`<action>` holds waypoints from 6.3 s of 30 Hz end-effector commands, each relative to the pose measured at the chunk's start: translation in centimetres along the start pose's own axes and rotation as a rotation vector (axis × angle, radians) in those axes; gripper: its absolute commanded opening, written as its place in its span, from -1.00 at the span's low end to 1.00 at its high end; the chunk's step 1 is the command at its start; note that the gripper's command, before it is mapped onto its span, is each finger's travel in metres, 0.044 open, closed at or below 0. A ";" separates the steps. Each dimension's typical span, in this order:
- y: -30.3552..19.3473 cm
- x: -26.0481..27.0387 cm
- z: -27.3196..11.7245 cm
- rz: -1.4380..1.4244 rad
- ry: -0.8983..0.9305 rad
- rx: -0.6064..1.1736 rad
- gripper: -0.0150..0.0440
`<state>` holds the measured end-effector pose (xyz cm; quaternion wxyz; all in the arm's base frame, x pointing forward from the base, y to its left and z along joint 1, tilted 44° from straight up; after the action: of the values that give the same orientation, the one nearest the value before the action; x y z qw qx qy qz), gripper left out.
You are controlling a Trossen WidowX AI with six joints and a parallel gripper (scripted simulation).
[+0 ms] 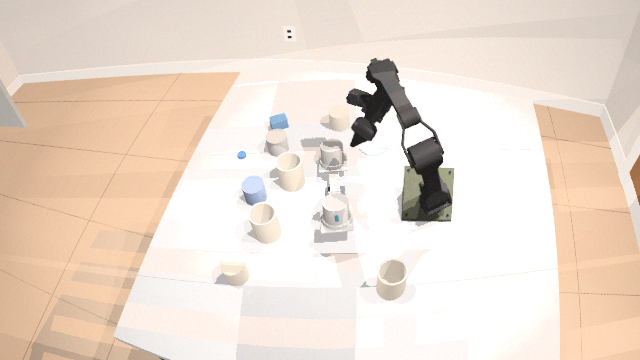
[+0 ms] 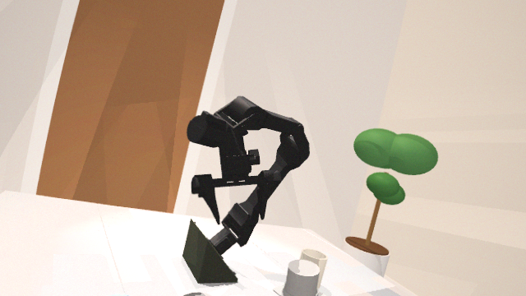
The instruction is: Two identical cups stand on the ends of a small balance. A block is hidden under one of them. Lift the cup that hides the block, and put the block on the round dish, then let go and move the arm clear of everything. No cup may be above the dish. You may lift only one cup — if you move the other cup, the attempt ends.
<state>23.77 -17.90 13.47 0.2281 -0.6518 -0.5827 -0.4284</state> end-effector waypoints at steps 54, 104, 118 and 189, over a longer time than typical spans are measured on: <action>9.3 -7.3 14.6 1.111 -0.487 0.293 1.00; 7.0 -8.4 18.9 1.111 -0.485 0.293 0.04; 8.0 -8.1 17.4 1.113 -0.485 0.282 -0.49; 11.9 -5.7 9.2 1.124 -0.486 0.230 -0.49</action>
<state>38.03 -15.81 5.61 0.3548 -0.9070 -0.2267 -0.0102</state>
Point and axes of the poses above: the point midway between the two fingers, 35 mm back from their tips, its own z axis out along the fingers, its own x axis across the jaws, y = z × x, the point moved 8 cm from there along -z, back along the fingers, and after that the axes turned 4 degrees about -z, right-handed, at the moved point
